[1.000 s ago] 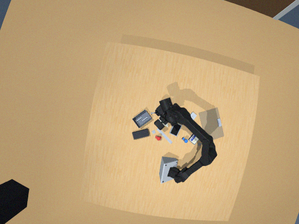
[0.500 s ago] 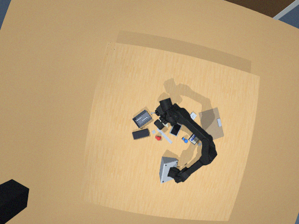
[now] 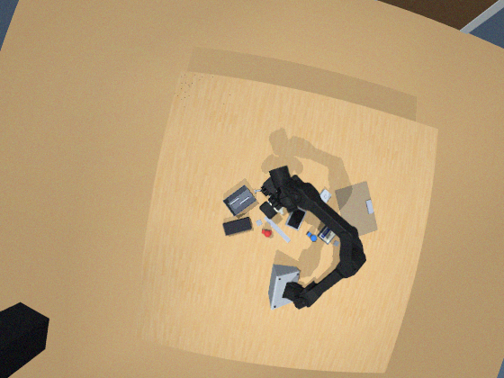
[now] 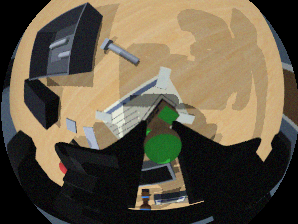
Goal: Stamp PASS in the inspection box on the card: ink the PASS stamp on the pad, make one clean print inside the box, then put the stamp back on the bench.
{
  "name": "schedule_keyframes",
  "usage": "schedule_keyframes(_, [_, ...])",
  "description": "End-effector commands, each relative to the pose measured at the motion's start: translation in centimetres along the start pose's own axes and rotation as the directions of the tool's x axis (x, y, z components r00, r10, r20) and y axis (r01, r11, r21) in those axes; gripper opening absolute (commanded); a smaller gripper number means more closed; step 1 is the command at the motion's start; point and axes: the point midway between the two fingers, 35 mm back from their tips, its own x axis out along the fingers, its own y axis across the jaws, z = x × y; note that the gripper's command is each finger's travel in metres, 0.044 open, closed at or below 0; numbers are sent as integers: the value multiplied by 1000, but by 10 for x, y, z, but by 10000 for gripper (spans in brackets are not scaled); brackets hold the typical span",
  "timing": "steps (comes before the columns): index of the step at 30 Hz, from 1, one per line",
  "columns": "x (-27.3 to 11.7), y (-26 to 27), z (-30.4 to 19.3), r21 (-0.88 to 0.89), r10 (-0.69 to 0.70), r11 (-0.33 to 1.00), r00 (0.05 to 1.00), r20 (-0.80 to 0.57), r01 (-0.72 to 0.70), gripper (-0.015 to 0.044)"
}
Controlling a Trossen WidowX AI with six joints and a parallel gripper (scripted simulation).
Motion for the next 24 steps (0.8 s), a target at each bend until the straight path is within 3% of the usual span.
schedule_keyframes(1, [4, 1, -1, -9, -5, 1000, 1000, -6, 5, 0])
schedule_keyframes(24, [8, 1, -2, -8, -5, 1000, 1000, -5, 5, 0])
